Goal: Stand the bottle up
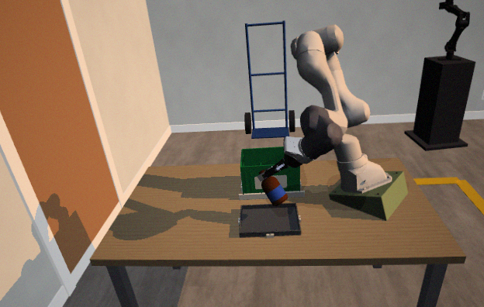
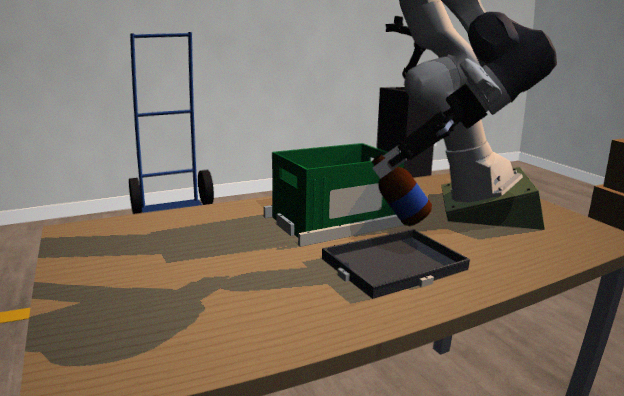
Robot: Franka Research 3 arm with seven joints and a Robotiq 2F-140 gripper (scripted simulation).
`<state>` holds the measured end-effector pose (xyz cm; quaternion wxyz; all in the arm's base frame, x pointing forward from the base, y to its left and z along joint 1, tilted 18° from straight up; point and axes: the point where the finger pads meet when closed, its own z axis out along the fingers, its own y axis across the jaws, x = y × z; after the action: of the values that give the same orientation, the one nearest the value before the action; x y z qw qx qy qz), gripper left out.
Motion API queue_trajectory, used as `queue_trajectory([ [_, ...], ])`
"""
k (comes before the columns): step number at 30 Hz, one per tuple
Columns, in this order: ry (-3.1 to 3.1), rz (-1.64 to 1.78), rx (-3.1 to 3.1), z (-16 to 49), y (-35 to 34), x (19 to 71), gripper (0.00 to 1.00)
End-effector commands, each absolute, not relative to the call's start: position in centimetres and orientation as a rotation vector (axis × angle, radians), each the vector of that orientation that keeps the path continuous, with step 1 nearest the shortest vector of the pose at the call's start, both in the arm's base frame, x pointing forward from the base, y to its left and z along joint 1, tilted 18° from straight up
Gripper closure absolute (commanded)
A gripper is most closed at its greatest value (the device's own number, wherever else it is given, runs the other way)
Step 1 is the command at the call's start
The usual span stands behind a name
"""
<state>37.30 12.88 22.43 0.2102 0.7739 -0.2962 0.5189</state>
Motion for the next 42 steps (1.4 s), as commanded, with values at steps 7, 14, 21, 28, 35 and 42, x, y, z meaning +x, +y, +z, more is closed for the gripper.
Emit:
queue_trajectory([
  [7,-0.827,1.455,2.147,22.67,13.01,37.41,1.0],
  [14,-0.827,1.455,2.147,22.67,13.01,37.41,1.0],
  [21,-0.826,1.458,2.144,22.67,13.01,37.41,1.0],
  [28,-0.819,1.478,2.122,22.63,12.99,37.4,1.0],
  [35,-0.809,1.504,2.094,22.58,12.99,37.38,1.0],
  [42,-0.791,1.55,2.048,22.51,13.02,37.34,1.0],
])
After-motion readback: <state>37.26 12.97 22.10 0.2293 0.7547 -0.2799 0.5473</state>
